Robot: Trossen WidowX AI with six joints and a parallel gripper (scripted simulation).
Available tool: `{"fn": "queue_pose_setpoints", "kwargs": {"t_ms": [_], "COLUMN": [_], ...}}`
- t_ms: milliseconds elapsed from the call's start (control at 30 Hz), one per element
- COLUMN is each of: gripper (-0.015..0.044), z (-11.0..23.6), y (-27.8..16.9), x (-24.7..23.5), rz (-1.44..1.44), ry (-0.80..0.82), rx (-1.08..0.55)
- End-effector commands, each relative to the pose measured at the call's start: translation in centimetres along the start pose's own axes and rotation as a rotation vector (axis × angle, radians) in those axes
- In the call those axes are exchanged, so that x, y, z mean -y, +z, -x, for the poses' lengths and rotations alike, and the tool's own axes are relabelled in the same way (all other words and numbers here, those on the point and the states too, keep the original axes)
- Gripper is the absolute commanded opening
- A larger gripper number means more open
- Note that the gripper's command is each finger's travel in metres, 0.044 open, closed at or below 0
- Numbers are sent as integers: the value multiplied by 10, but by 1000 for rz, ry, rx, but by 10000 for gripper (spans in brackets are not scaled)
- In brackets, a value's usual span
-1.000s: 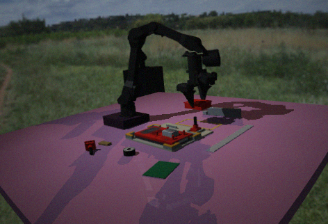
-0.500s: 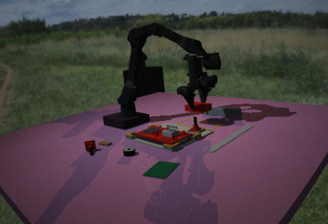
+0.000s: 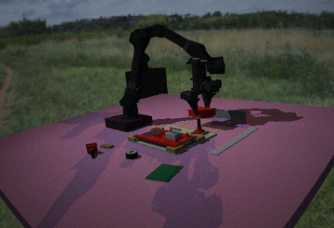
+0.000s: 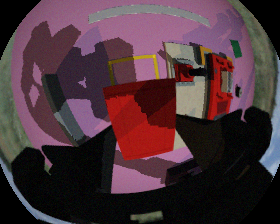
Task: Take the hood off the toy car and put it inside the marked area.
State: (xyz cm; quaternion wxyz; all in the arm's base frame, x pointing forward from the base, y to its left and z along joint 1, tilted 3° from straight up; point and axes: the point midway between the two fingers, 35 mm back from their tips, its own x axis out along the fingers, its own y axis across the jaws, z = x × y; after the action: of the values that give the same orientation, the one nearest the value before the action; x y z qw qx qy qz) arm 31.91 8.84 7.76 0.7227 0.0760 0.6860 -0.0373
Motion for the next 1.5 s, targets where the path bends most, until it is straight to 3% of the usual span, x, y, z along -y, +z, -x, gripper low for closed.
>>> {"fn": "queue_pose_setpoints", "kwargs": {"t_ms": [0, 1467], "gripper": [0, 0], "z": [-3, -33], "y": [0, -2], "x": [1, 2], "rz": [-3, -3], "ry": [-3, -3], "rx": [1, 1]}}
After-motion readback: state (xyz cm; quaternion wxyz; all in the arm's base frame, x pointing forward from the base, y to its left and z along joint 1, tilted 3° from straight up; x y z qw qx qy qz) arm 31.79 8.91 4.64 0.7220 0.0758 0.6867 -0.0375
